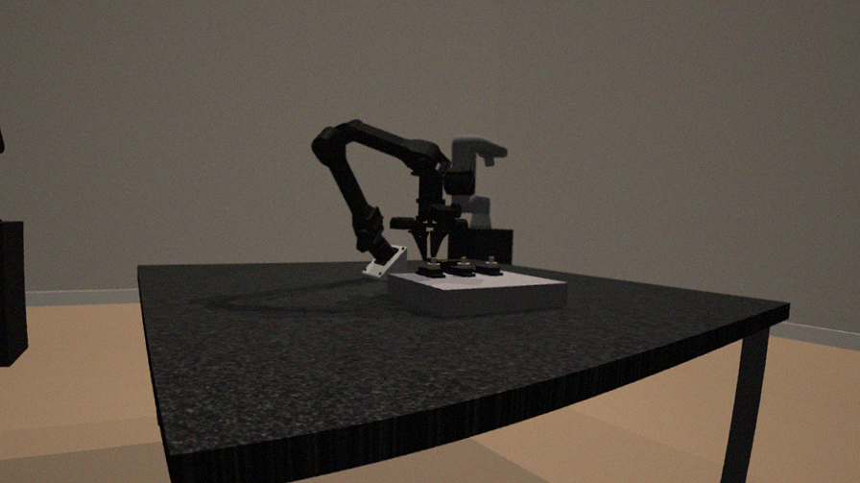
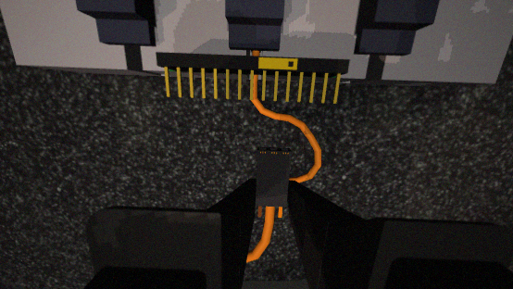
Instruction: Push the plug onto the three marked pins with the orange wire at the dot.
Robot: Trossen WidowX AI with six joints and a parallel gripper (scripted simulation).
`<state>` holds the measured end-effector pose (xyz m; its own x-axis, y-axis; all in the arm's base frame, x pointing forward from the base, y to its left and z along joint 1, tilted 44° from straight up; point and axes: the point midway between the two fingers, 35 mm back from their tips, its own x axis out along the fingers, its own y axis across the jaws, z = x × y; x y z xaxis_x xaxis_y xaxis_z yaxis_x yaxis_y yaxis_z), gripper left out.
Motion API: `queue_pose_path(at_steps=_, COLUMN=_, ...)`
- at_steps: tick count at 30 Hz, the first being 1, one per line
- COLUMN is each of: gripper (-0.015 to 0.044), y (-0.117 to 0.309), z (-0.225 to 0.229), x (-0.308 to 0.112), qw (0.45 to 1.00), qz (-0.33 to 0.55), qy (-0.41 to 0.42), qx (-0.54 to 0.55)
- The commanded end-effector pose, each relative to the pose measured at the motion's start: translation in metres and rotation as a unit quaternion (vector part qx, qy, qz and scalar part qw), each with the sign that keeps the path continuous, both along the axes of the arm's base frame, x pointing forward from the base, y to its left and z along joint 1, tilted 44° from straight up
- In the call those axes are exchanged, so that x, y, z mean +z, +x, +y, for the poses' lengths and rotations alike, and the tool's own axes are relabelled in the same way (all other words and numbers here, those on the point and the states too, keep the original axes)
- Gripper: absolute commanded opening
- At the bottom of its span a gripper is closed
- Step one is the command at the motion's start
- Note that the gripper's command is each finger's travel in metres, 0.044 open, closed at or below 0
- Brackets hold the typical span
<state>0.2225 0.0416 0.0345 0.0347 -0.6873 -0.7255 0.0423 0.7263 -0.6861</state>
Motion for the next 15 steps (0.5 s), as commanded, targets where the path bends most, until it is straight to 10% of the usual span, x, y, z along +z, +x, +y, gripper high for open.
queue_pose_path(at_steps=1, gripper=0.0000, y=0.0177, z=-0.0027, x=0.0004, qw=1.000, qz=0.000, qy=-0.004, qx=0.002)
queue_pose_path(at_steps=15, gripper=0.0000, y=0.0263, z=-0.0007, x=-0.0014, qw=1.000, qz=0.000, qy=-0.004, qx=0.002)
